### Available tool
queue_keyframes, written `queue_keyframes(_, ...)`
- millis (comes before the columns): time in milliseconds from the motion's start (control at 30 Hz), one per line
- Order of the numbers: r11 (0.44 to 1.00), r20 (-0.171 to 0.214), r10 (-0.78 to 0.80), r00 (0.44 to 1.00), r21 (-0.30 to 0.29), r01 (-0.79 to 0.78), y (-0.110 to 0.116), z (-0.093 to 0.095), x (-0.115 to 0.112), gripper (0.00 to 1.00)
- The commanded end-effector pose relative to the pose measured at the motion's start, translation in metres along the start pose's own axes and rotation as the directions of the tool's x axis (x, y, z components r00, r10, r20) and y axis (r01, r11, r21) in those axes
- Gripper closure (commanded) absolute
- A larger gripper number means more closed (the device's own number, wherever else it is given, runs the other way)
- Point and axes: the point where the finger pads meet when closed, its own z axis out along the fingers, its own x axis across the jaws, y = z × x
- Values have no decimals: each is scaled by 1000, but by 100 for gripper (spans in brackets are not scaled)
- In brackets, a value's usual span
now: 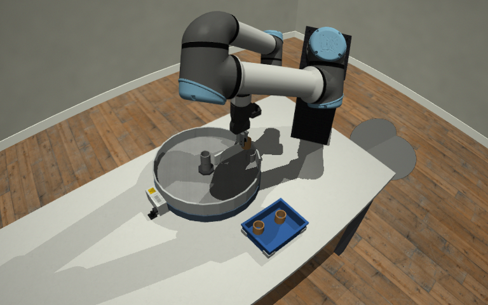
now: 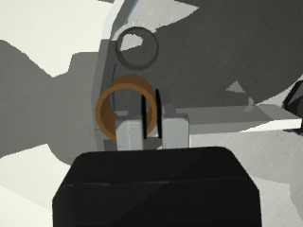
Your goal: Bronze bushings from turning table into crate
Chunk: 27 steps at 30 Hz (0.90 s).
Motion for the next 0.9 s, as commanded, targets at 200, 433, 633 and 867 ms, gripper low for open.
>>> queue_keyframes(200, 1000, -1, 0, 1000, -1, 0, 0, -8, 0, 100)
queue_keyframes(433, 1000, -1, 0, 1000, -1, 0, 0, -8, 0, 100)
queue_keyframes(633, 1000, 0, 0, 1000, 0, 0, 0, -30, 0, 100)
queue_keyframes(867, 1000, 0, 0, 1000, 0, 0, 0, -35, 0, 100)
